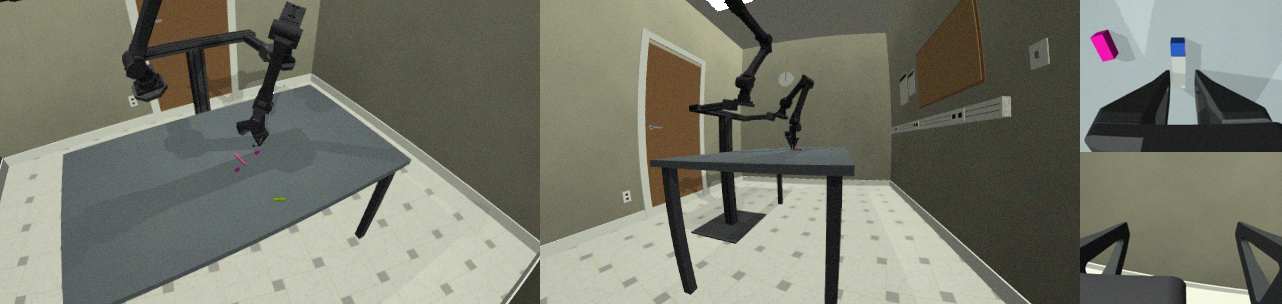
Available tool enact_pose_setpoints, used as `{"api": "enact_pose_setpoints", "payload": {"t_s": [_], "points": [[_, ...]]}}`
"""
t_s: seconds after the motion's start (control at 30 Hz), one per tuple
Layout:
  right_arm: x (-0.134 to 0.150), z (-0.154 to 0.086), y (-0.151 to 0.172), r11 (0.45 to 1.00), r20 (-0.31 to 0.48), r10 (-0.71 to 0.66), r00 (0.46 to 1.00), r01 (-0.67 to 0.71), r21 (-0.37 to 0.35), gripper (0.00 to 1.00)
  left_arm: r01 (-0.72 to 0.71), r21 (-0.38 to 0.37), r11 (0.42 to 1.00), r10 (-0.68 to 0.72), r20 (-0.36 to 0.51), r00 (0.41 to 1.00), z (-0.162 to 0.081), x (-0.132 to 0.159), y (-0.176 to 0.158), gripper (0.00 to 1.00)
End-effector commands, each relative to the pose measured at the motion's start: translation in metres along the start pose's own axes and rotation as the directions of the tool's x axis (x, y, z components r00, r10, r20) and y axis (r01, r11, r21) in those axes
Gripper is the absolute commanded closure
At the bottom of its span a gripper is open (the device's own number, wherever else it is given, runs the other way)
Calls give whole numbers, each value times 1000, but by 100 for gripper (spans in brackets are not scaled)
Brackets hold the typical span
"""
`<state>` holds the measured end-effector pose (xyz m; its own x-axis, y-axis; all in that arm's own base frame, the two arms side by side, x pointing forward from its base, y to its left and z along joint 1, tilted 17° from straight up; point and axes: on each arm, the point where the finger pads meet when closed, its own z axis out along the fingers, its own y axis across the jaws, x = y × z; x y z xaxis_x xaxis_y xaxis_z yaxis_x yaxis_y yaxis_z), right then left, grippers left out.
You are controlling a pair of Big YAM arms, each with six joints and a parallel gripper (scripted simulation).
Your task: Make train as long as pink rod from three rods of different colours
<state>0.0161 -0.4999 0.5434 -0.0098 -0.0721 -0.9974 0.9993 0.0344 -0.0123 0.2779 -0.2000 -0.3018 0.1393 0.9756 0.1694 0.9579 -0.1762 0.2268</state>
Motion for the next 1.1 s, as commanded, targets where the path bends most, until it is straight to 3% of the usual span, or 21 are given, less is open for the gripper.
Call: {"api": "enact_pose_setpoints", "payload": {"t_s": [0.0, 0.43, 0.83, 0.87, 1.07], "points": [[-24, -8, -11, 1000, 61, 9, 998, -11, 24, 0, -6, -5, 1000, 6, 7, 1000, -16, -4, -1, 77], [-24, -8, -11, 1000, 61, 9, 998, -11, 24, 0, -4, -11, 1000, 4, 7, 1000, -79, -4, 1, 77], [-24, -8, -11, 1000, 61, 9, 998, -11, 24, 0, -1, -16, 1000, 1, 11, 1000, -97, -6, 4, 77], [-24, -8, -11, 1000, 61, 9, 998, -11, 24, 0, 2, -17, 1000, -2, 12, 1000, -96, -6, 6, 0], [-24, -8, -11, 1000, 61, 9, 998, -11, 24, 0, -2, -17, 1000, 2, 12, 1000, -96, -6, 6, 0]]}}
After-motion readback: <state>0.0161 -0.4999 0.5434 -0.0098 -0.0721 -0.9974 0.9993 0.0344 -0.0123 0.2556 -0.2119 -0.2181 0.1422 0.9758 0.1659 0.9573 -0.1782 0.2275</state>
